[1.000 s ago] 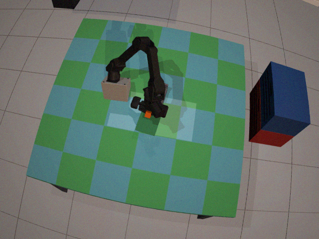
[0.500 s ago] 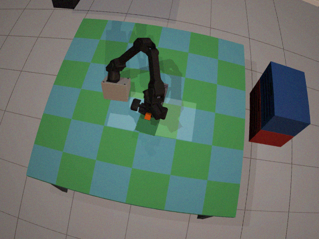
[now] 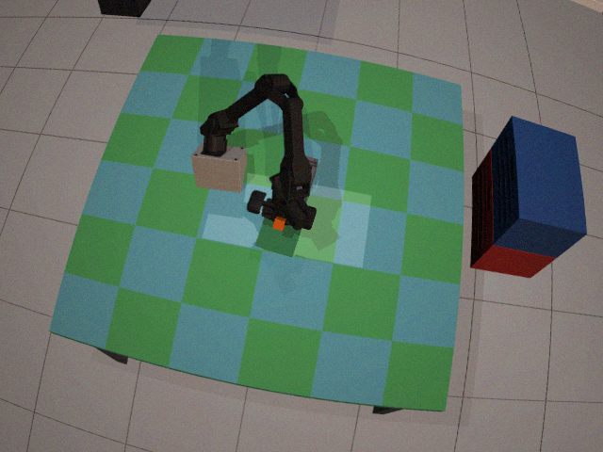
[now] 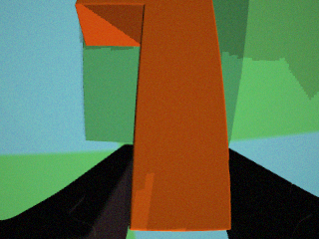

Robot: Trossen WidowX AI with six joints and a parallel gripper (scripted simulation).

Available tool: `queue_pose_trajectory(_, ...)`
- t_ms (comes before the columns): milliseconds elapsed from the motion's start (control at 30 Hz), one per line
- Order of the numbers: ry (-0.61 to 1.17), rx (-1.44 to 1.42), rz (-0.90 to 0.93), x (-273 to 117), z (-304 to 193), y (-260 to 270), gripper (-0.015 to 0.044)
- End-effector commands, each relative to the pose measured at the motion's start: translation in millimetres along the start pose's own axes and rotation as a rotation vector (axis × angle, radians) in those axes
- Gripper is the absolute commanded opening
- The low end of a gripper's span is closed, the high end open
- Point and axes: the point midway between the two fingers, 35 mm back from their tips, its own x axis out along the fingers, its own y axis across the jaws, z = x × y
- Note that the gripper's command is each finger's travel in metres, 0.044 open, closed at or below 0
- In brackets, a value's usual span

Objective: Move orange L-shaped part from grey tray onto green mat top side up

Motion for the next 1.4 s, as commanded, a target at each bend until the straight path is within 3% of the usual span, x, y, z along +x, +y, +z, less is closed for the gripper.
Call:
queue_pose_trajectory(0, -0.006, 0.005, 0.003, 8, 1, 1, 0.0)
queue_pose_trajectory(600, -0.008, 0.004, 0.003, 37, 2, 1, 0.0)
queue_pose_trajectory(1233, -0.005, 0.001, 0.005, 38, 1, 2, 0.0)
queue_pose_trajectory(1367, -0.005, 0.001, 0.005, 38, 1, 2, 0.0105)
